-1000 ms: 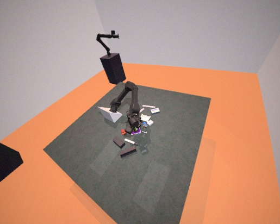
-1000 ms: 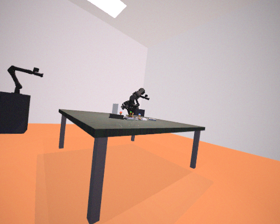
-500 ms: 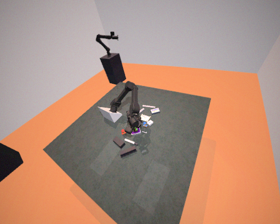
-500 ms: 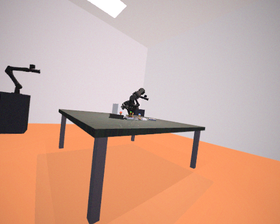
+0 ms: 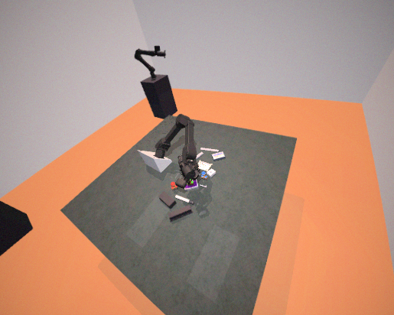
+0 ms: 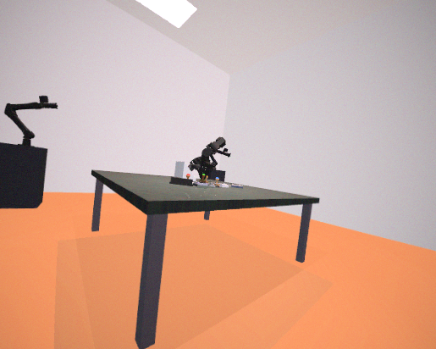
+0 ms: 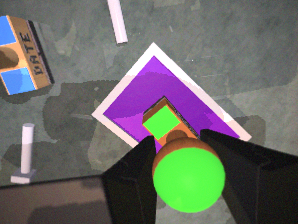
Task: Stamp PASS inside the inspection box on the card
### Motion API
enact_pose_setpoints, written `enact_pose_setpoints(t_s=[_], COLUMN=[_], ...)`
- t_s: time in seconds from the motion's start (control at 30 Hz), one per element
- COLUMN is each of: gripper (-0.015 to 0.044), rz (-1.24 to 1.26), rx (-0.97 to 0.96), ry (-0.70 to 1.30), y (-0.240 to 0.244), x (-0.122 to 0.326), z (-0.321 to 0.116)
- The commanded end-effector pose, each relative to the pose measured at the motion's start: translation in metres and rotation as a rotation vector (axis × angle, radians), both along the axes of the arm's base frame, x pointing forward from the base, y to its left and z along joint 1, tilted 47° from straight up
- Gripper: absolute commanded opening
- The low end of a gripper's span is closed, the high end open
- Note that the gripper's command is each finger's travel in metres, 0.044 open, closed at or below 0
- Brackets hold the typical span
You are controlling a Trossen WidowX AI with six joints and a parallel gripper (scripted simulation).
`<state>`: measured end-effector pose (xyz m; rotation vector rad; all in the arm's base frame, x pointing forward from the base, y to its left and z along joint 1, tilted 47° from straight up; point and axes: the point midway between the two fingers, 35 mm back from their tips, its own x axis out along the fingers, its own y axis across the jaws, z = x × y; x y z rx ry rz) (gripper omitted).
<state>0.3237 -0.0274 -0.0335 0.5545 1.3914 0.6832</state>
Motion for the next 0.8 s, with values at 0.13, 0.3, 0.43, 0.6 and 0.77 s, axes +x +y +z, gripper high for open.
enact_pose_setpoints(t_s=[0.13,0.3,0.43,0.6,0.77], gripper=[0.0,0.0,0.0,0.0,0.0], rz=[0.0,0.0,0.0,0.0,0.0], rx=[0.002,0.002,0.002,0.002,0.002], ry=[-0.001,-0.001,-0.001,-0.001,-0.001], y=[-0.0007,-0.0024,-0.0039,-0.0056,-0.0062], x=[0.0007,0.0006,0.0005,0.0004,0.0003], z=[0.0016,0.0032,0.0046,0.0063,0.0068])
